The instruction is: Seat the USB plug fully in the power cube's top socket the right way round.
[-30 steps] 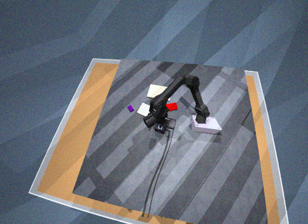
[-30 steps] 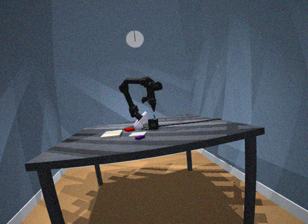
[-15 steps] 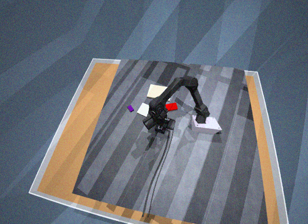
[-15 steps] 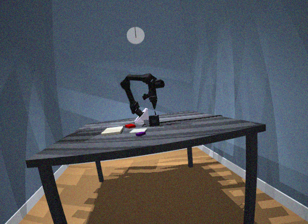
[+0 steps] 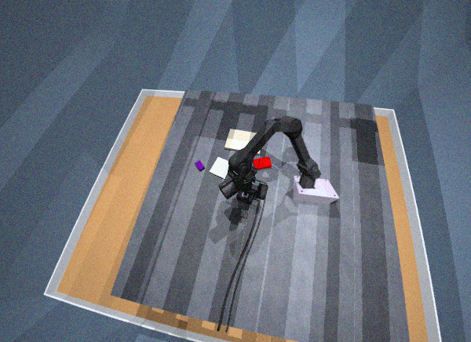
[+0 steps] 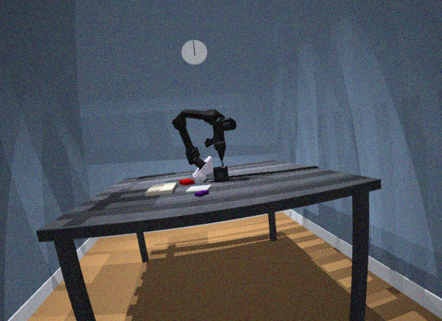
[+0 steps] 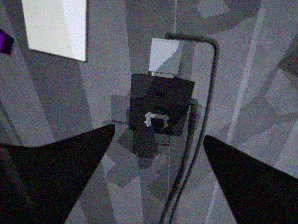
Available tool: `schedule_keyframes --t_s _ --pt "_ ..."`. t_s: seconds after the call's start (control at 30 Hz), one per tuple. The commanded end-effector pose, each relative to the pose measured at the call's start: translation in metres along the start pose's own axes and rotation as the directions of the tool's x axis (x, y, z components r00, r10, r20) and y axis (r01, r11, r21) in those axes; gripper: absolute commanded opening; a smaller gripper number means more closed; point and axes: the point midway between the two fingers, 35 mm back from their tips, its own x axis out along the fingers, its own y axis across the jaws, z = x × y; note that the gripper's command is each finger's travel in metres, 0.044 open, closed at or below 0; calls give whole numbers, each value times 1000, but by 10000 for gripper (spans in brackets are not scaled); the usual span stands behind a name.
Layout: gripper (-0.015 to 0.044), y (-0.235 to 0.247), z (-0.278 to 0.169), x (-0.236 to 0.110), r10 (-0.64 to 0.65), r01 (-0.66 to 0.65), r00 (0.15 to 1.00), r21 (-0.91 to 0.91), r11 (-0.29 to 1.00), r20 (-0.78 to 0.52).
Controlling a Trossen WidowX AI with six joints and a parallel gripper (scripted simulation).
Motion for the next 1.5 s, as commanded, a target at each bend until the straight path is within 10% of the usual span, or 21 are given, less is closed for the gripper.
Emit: schedule_keyframes --t_s 0.0,0.33,0.87,1.47 --pt "440 0 1 5 -1 1 1000 -5 1000 4" --pt "440 0 1 11 -1 1 1000 -5 1000 4" --pt "20 0 1 9 -2 2 1000 1 1000 1" --pt "0 0 1 9 -2 2 1000 1 1000 1"
